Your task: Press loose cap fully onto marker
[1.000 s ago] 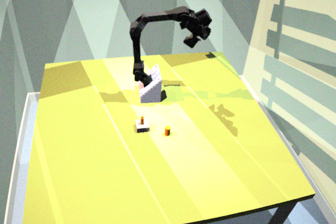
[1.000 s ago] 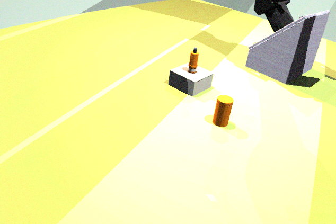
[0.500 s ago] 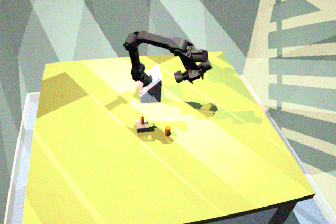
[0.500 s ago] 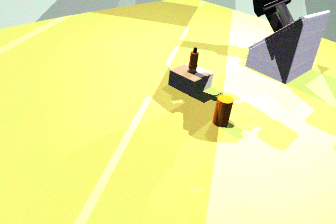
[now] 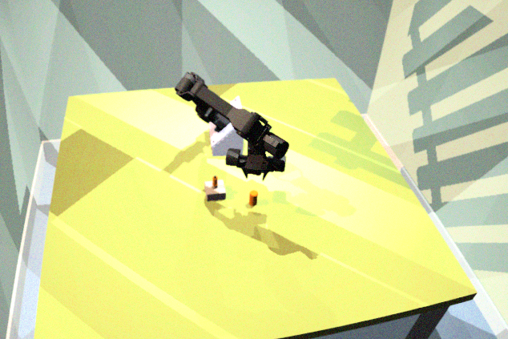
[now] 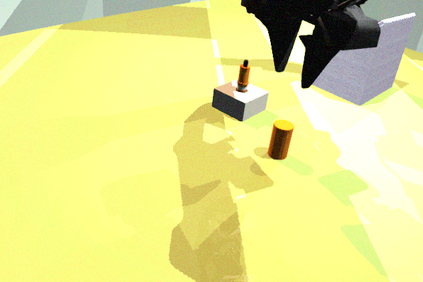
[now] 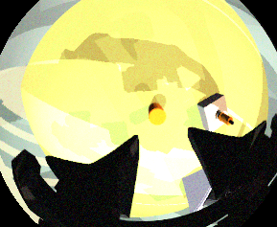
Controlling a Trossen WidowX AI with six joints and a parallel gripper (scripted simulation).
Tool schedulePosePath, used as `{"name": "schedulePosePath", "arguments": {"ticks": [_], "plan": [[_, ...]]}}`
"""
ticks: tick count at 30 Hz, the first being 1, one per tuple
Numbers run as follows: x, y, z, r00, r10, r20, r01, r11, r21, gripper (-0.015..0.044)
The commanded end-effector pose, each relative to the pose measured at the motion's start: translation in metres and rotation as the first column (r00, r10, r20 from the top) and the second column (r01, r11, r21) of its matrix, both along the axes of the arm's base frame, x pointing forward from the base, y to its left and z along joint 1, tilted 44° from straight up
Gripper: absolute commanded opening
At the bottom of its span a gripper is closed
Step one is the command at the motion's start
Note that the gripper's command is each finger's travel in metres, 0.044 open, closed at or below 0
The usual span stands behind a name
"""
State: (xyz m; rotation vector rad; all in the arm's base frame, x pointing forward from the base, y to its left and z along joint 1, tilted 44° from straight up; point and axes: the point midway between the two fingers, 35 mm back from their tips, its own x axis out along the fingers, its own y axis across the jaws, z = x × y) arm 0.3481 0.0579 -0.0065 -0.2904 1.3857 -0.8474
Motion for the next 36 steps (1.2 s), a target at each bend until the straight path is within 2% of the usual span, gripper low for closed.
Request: {"name": "schedulePosePath", "arguments": {"ticks": [1,7,36], "plan": [[0.0,-0.001,0.0,1.0,0.017,-0.001,-0.017,1.0,-0.026,0.0241],[-0.002,-0.025,-0.026,1.0,0.017,-0.001,-0.017,0.999,-0.028,0.0241],[-0.004,-0.055,-0.059,1.0,0.017,-0.001,-0.017,0.999,-0.028,0.0241]]}}
